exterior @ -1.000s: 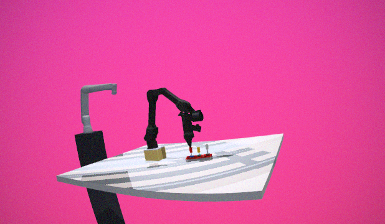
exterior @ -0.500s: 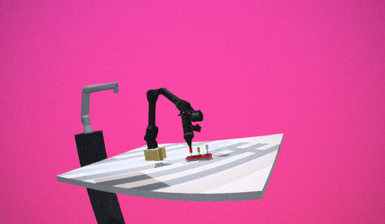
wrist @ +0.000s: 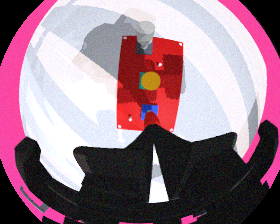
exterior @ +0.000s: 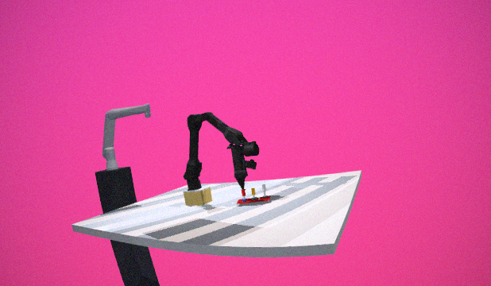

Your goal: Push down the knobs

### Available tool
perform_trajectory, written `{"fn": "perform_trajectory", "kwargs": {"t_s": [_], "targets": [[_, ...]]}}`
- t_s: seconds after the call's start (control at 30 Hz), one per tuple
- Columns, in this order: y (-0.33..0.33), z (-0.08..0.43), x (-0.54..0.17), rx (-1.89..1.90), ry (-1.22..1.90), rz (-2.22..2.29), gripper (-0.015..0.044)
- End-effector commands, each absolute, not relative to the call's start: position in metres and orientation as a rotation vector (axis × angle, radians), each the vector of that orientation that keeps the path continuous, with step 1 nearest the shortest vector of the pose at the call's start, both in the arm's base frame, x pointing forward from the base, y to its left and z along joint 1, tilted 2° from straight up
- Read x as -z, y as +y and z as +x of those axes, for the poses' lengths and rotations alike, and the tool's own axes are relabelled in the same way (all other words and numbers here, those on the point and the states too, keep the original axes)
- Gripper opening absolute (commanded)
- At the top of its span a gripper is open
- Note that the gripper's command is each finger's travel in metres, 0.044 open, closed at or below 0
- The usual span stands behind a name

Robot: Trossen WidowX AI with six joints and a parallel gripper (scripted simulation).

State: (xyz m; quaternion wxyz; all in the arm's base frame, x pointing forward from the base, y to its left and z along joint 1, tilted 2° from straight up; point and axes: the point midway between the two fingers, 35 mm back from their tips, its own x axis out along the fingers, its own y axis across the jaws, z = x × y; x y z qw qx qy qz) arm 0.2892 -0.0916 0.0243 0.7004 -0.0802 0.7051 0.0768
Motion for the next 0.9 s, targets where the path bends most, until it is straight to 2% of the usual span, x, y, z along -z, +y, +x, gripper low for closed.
{"fn": "perform_trajectory", "kwargs": {"t_s": [0.0,0.87], "targets": [[-0.0926,0.2898,-0.0174,-0.167,1.577,-0.177,0.0000],[-0.0927,0.2897,-0.0118,-0.167,1.577,-0.177,0.0000]]}}
